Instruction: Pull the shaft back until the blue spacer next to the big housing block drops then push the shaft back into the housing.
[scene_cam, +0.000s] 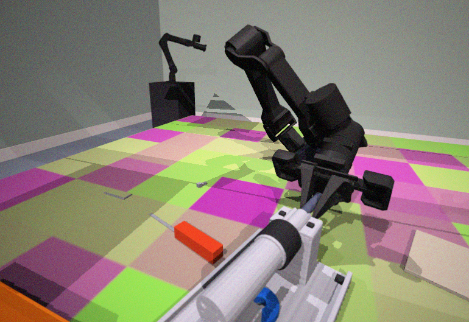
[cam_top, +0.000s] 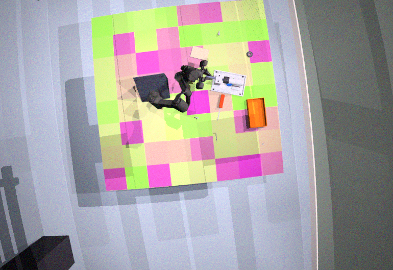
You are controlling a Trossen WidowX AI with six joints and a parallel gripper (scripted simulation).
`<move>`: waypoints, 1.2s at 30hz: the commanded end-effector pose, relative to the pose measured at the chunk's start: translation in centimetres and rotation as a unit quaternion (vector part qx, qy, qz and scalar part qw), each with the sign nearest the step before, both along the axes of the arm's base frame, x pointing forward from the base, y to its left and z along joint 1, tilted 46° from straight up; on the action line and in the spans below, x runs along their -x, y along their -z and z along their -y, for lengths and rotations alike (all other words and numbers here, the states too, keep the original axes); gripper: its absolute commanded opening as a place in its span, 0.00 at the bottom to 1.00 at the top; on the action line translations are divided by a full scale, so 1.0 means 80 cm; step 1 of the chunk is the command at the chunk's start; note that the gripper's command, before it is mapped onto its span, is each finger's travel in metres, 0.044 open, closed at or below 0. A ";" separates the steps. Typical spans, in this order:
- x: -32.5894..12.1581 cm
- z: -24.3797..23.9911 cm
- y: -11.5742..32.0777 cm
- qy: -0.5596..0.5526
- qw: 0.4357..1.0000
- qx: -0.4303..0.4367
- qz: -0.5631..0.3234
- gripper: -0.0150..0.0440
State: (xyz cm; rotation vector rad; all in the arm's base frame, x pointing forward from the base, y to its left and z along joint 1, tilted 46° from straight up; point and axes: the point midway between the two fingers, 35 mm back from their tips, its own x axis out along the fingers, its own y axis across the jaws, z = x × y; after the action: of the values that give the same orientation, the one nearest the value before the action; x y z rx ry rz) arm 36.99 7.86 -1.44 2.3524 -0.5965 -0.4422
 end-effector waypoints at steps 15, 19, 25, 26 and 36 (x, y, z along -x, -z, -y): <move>-0.009 0.003 -0.003 0.002 1.000 0.001 0.001 0.25; -0.010 0.003 -0.003 0.002 1.000 0.001 0.001 0.25; -0.013 0.004 -0.004 0.002 1.000 0.001 0.001 0.25; -0.013 0.004 -0.004 0.002 1.000 0.001 0.001 0.25; -0.017 0.005 -0.005 0.002 1.000 0.001 0.001 0.25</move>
State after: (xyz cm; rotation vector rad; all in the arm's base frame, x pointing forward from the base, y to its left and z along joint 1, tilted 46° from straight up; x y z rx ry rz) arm 38.18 7.62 -1.14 2.3521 -0.5967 -0.4417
